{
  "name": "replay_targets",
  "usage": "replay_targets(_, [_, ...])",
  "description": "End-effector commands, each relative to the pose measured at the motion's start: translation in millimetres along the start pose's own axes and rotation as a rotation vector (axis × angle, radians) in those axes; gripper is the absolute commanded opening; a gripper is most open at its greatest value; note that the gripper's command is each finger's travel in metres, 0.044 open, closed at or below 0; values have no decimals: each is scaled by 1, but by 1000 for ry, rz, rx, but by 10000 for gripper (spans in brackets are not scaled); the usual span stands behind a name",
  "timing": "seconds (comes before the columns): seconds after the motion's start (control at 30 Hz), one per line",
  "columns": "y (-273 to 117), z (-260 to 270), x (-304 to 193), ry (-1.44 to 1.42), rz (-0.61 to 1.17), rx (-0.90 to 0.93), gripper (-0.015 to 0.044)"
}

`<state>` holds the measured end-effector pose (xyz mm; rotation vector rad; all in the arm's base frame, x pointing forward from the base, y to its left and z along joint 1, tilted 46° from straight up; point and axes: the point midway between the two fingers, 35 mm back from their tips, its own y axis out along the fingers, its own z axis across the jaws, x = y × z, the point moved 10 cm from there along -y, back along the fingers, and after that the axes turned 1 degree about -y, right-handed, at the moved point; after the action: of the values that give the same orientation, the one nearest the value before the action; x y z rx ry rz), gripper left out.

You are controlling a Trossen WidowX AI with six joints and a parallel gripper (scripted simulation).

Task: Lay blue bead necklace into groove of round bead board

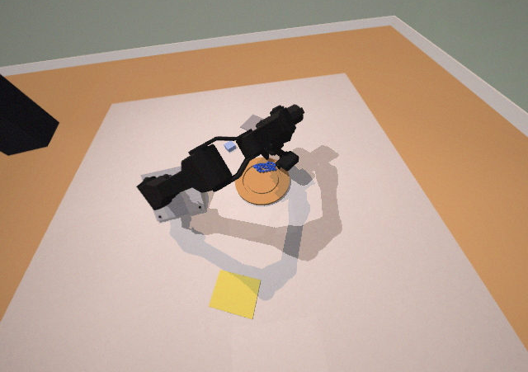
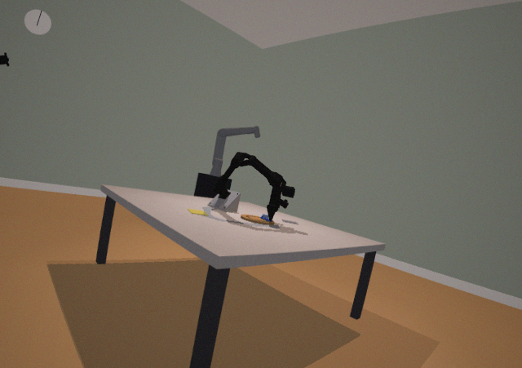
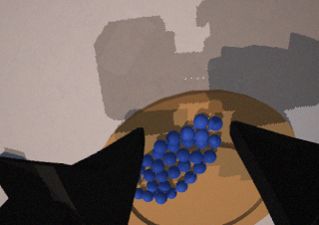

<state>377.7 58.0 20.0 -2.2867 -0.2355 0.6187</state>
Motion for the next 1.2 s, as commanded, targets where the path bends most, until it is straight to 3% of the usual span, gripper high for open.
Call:
replay_targets(0.0, [0,0,0,1,-1,0,179])
replay_targets(0.23, [0,0,0,1,-1,0,0])
replay_targets(1.17, [0,0,0,1,-1,0,0])
